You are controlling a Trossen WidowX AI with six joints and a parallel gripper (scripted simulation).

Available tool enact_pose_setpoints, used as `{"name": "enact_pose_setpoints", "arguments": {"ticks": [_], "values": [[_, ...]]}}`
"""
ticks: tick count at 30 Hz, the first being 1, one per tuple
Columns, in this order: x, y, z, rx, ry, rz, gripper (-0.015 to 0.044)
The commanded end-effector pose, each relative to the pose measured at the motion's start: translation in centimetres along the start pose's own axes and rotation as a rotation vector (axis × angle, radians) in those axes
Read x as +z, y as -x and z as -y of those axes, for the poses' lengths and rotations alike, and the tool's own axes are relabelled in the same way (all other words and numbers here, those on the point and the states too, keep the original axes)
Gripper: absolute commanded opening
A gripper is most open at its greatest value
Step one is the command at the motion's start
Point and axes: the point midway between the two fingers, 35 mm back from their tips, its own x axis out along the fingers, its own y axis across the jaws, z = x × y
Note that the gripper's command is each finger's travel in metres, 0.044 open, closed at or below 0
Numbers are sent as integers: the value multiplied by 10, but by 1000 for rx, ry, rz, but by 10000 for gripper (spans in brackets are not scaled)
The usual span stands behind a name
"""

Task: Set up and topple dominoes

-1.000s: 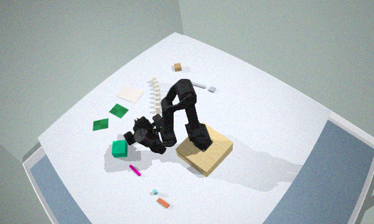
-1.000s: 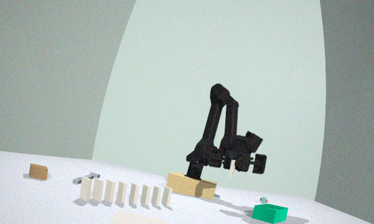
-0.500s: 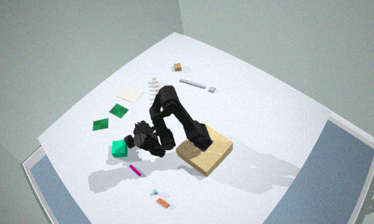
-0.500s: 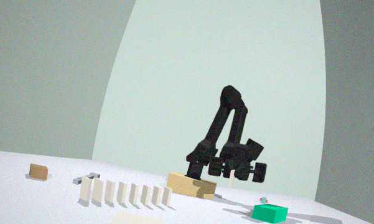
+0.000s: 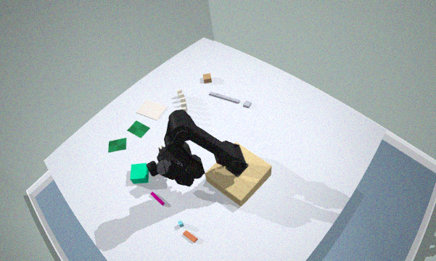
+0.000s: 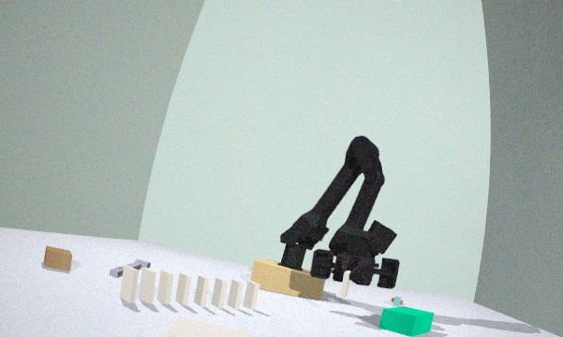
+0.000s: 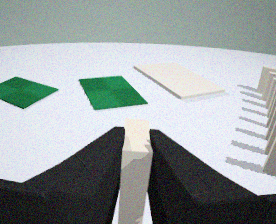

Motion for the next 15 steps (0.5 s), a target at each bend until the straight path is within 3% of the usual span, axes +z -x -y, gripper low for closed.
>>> {"name": "enact_pose_setpoints", "arguments": {"ticks": [1, 15], "values": [[-6, -2, -1, -4, -14, 2, 29], [-35, -6, 6, -12, -22, -6, 29]]}}
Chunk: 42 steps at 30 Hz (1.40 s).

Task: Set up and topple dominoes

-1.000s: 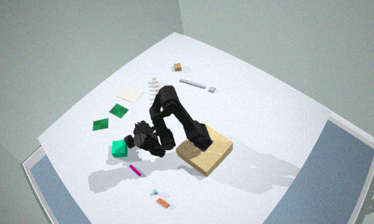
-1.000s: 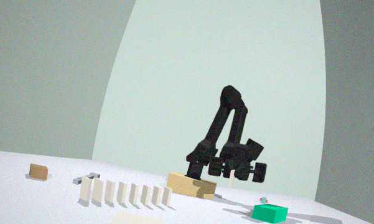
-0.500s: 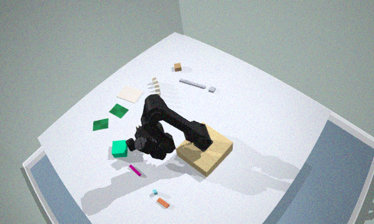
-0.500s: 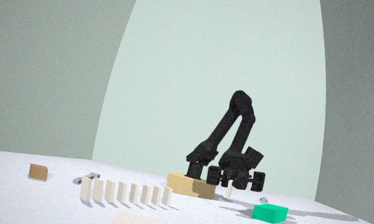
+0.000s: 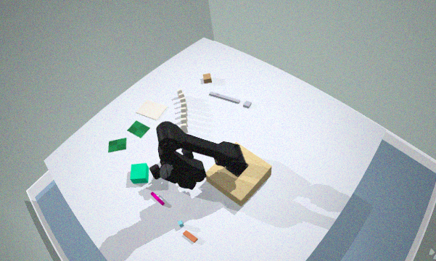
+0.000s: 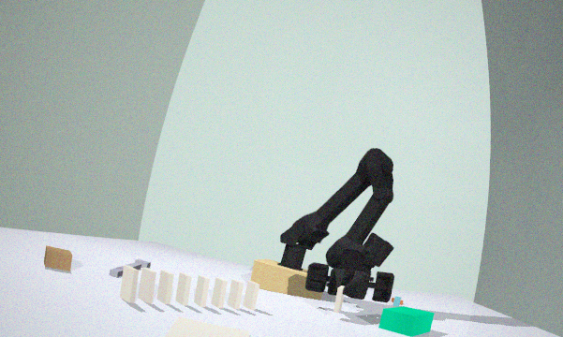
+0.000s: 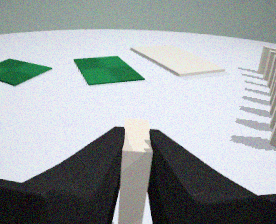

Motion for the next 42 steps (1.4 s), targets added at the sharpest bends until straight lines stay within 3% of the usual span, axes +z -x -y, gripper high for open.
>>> {"name": "enact_pose_setpoints", "arguments": {"ticks": [1, 14, 30, 42], "values": [[-6, -2, 1, -4, -14, 3, 29], [-9, -2, 2, -5, -15, 2, 29], [-8, -2, 2, -4, -15, 2, 440], [39, 1, -2, 0, 24, -12, 440]]}}
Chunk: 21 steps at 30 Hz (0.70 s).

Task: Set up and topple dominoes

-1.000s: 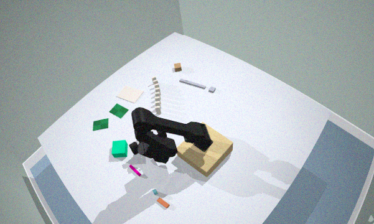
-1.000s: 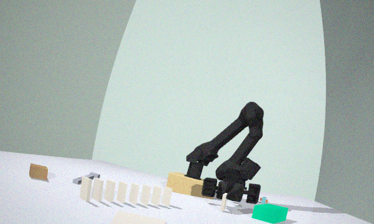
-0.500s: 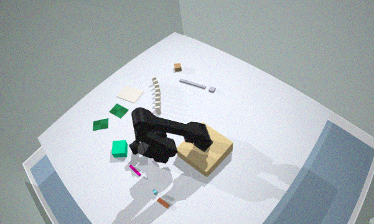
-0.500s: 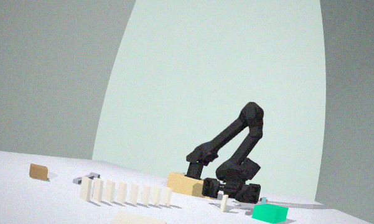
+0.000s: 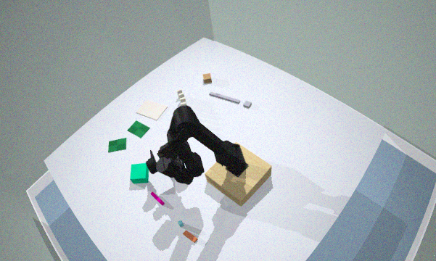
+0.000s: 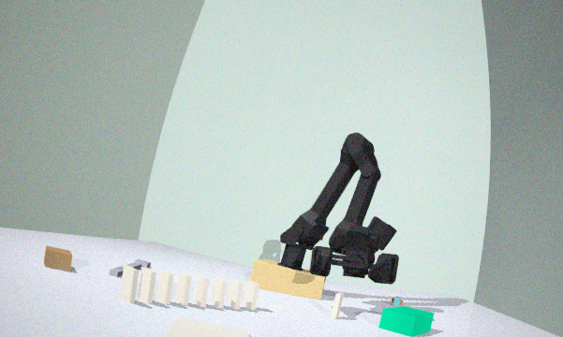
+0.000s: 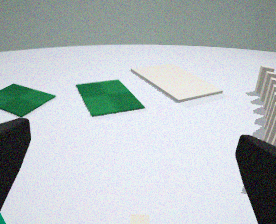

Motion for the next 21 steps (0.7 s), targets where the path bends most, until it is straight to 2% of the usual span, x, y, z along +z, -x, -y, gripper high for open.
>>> {"name": "enact_pose_setpoints", "arguments": {"ticks": [1, 8, 10, 18, 21], "values": [[0, -6, -1, 4, 79, -29, 440], [-2, -59, -25, 110, 581, -273, 440], [20, -80, -17, 68, 561, -250, 440], [6, -88, -29, 222, 825, -454, 440], [2, -86, -31, 342, 991, -582, 440]]}}
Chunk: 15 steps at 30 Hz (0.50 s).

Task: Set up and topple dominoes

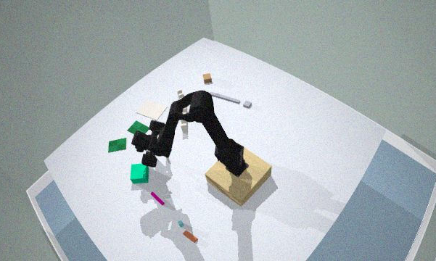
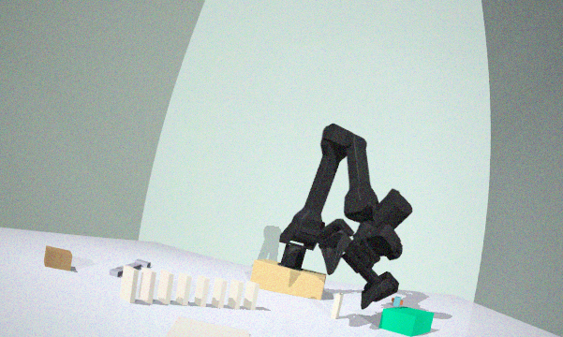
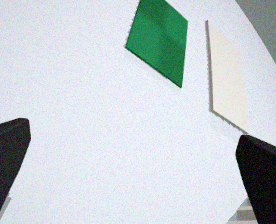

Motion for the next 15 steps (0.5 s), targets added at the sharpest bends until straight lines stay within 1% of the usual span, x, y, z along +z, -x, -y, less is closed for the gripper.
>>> {"name": "enact_pose_setpoints", "arguments": {"ticks": [1, 5, 10, 12, 15], "values": [[4, 1, -2, 176, 239, -119, 440], [-3, 19, 1, 416, 469, -240, 440], [-14, 64, 16, 769, 628, -353, 440], [-17, 77, 21, 854, 641, -371, 440], [-18, 81, 22, 879, 644, -378, 440]]}}
